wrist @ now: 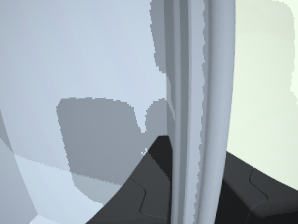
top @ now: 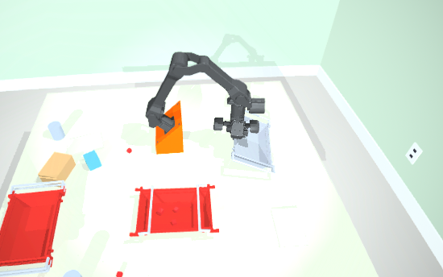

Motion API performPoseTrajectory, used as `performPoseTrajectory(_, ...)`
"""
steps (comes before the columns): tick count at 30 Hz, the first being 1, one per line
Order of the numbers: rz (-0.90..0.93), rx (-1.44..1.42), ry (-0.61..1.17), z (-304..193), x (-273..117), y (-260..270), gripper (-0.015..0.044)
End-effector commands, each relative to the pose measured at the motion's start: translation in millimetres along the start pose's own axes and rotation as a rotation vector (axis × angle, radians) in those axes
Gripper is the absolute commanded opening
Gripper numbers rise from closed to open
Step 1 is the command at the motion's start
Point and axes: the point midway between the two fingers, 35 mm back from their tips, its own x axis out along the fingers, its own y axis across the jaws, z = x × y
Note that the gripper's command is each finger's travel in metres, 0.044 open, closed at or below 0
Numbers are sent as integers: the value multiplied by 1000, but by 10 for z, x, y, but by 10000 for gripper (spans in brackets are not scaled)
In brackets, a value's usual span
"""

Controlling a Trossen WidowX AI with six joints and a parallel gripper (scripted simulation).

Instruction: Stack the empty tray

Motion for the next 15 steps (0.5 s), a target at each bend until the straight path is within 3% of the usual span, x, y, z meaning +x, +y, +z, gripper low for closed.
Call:
performPoseTrajectory(1, -9, 3, 5, -8, -264, -33, 0)
performPoseTrajectory(15, -7, 3, 5, -8, -538, 145, 0)
